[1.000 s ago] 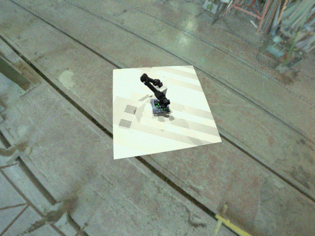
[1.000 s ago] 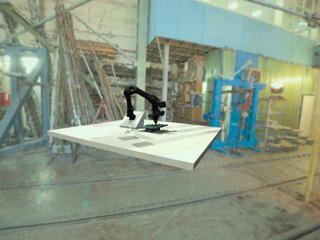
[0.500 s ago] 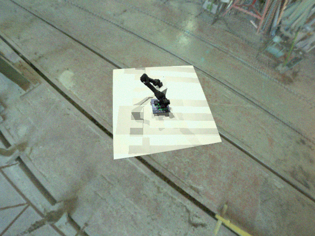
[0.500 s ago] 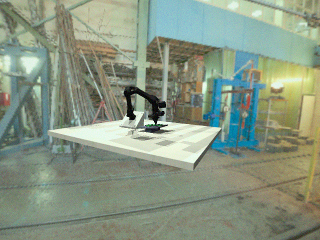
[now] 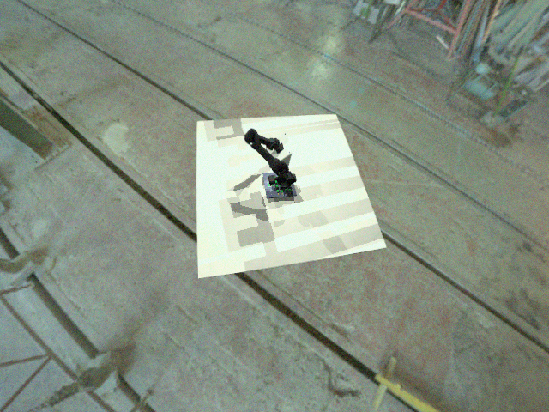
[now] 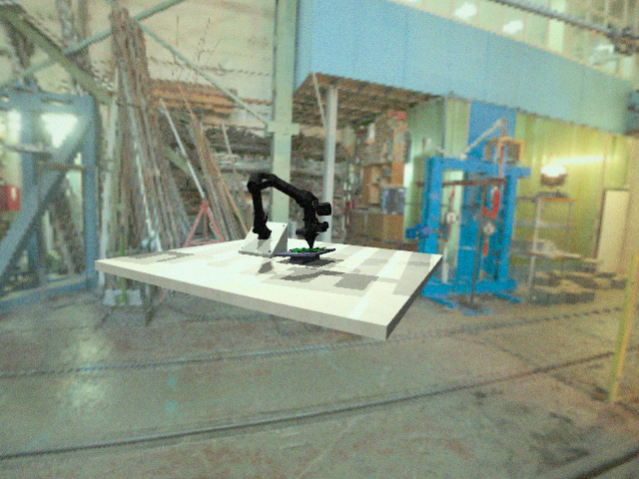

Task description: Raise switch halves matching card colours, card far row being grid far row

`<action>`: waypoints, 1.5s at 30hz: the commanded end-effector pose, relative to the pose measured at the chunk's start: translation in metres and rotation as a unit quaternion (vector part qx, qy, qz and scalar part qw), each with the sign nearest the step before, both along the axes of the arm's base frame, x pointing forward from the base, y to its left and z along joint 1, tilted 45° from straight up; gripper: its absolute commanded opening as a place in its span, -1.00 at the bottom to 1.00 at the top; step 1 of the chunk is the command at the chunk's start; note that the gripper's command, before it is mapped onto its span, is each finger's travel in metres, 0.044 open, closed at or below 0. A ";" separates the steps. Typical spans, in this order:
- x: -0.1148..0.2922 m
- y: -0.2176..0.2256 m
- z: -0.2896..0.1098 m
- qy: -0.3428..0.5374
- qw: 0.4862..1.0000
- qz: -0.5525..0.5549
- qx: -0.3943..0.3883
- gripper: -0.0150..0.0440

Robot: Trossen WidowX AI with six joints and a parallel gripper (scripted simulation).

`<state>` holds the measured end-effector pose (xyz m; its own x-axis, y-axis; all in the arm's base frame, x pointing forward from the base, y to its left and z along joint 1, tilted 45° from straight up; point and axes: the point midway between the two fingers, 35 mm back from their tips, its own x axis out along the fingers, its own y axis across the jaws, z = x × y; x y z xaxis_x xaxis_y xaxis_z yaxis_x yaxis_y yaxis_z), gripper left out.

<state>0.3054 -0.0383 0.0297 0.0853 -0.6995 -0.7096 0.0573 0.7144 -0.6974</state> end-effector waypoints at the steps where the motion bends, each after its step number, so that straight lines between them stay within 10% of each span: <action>1: 0.000 -0.001 0.000 0.002 1.000 0.002 -0.003 -0.49; 45: -0.008 0.042 0.042 -0.007 1.000 0.011 -0.002 -0.49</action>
<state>0.3018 -0.0032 0.0612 0.1147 -0.7012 -0.7036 0.0422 0.7111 -0.7018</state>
